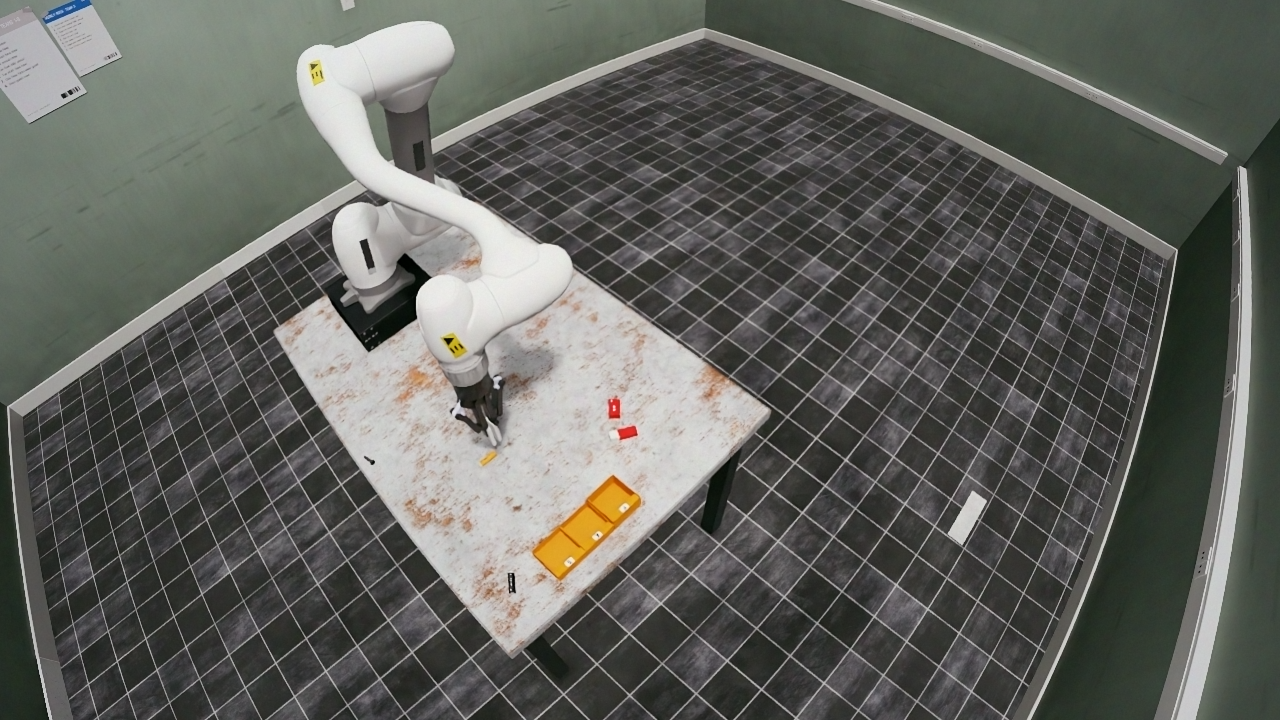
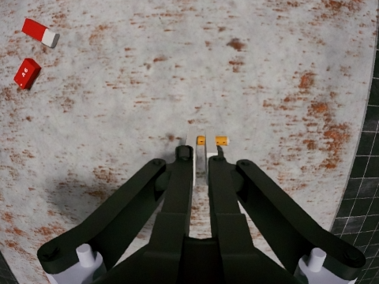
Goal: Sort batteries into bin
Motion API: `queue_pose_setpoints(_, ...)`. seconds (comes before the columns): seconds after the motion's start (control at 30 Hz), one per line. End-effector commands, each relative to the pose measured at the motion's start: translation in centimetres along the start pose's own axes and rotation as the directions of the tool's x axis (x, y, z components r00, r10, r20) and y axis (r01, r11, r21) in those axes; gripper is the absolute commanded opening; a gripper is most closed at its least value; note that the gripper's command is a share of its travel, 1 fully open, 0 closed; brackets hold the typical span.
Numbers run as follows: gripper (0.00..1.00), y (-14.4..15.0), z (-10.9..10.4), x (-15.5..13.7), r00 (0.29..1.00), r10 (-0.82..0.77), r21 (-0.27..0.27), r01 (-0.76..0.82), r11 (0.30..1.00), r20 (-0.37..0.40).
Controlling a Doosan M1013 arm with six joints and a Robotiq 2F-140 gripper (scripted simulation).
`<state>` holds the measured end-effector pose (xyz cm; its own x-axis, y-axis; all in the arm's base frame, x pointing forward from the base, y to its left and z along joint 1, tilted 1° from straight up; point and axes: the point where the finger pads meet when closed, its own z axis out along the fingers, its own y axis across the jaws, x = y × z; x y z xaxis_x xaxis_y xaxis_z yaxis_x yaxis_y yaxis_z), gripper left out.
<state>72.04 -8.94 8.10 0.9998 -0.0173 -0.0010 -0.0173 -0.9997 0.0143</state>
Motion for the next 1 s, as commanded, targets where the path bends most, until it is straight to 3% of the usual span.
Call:
queue_pose_setpoints(0.0,0.15,0.8,0.6,3.0,1.0,0.0,0.0,0.0,1.0,0.001)
queue_pose_setpoints(0.27,0.15,2.5,2.0,9.3,1.0,0.0,0.0,0.0,1.0,0.001)
queue_pose_setpoints(0.33,0.15,2.5,2.0,9.3,1.0,0.0,0.0,0.0,1.0,0.001)
queue_pose_setpoints(0.83,0.15,5.7,4.5,21.1,1.0,0.0,0.0,0.0,1.0,0.001)
queue_pose_setpoints(0.97,0.15,6.2,4.8,22.6,1.0,0.0,0.0,0.0,1.0,0.001)
